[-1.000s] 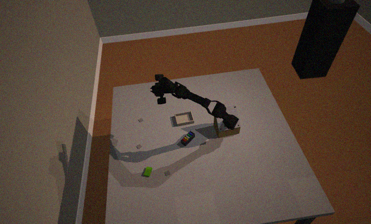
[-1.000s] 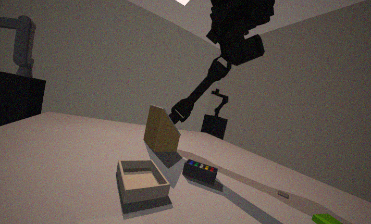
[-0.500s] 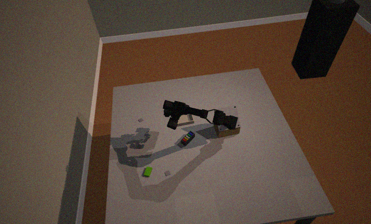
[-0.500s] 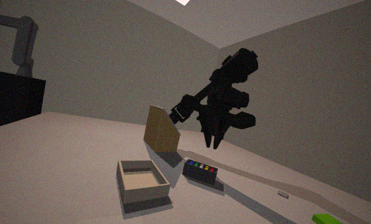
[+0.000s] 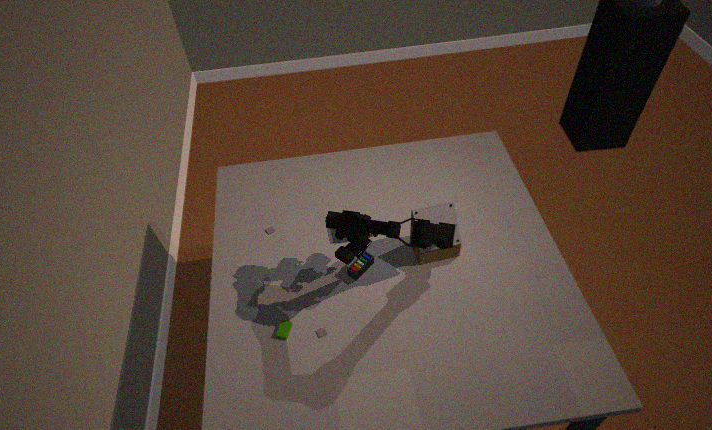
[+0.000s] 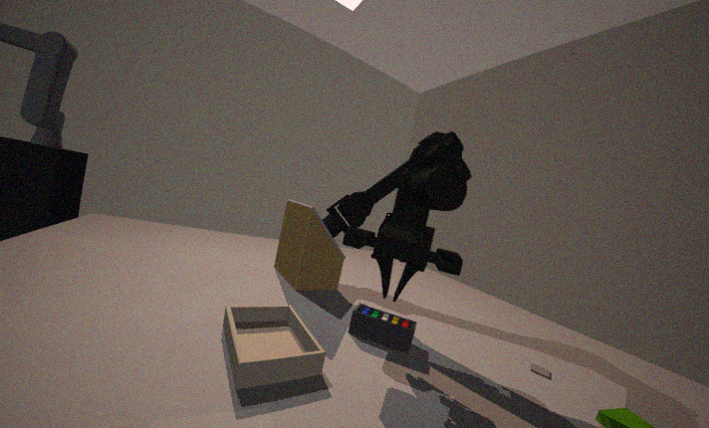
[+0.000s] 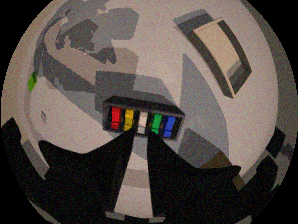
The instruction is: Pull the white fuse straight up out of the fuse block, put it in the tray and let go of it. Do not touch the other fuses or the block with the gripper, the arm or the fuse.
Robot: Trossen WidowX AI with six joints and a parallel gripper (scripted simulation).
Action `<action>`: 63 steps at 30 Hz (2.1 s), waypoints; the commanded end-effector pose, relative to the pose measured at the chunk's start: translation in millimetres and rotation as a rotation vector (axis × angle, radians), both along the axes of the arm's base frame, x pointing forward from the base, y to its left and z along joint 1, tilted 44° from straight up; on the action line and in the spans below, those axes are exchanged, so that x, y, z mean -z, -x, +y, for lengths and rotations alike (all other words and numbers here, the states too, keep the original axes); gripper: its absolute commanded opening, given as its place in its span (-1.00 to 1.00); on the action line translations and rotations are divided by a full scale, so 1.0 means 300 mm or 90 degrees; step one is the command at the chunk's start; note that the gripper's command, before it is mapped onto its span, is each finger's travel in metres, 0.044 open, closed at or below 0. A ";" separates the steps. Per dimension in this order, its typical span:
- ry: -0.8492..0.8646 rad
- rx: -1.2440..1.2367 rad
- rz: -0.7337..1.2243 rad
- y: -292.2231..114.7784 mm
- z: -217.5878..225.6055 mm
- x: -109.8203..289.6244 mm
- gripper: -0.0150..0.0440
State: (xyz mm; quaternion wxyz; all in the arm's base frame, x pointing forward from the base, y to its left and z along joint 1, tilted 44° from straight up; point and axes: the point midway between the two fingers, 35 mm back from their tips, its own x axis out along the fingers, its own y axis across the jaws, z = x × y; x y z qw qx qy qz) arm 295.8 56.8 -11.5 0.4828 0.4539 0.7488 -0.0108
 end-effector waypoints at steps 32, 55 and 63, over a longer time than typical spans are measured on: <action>-0.003 0.002 0.002 0.027 0.076 0.063 -0.28; -0.004 0.002 0.003 0.031 0.098 0.087 -0.28; -0.004 0.002 0.003 0.031 0.099 0.087 -0.28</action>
